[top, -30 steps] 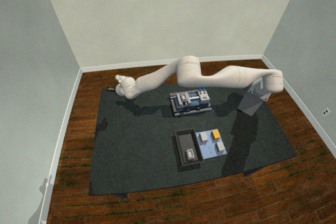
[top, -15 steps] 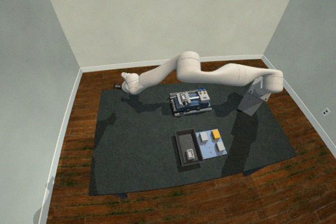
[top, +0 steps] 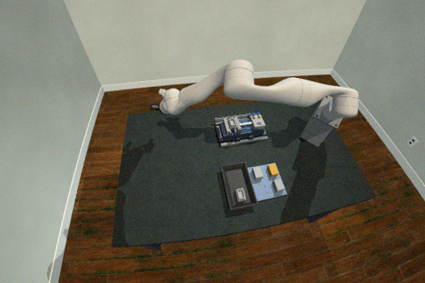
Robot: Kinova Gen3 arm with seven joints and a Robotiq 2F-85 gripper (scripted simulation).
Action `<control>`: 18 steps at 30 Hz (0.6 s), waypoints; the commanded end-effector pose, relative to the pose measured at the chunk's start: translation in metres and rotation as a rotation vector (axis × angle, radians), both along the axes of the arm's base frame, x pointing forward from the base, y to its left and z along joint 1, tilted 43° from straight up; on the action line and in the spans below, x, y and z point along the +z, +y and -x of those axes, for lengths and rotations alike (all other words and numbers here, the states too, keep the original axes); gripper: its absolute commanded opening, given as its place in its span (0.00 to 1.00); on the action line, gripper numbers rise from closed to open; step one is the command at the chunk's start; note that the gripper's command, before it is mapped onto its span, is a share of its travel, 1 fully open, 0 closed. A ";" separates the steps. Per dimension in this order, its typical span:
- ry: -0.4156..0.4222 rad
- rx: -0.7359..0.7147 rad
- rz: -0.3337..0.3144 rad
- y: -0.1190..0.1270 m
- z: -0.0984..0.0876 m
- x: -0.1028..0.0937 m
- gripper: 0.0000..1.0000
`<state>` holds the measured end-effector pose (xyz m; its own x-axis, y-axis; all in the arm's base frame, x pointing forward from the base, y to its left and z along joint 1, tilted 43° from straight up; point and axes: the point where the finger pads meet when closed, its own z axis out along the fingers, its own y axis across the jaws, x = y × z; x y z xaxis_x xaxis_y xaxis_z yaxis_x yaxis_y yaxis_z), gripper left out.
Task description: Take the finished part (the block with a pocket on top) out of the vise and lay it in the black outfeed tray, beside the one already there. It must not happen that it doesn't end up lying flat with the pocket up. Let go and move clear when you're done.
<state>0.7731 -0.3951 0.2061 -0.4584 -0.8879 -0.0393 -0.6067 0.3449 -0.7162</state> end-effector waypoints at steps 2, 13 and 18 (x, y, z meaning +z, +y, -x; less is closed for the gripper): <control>0.021 -0.009 -0.014 -0.009 0.013 -0.015 1.00; 0.054 0.004 -0.038 -0.011 0.029 -0.039 1.00; 0.054 0.004 -0.038 -0.011 0.029 -0.039 1.00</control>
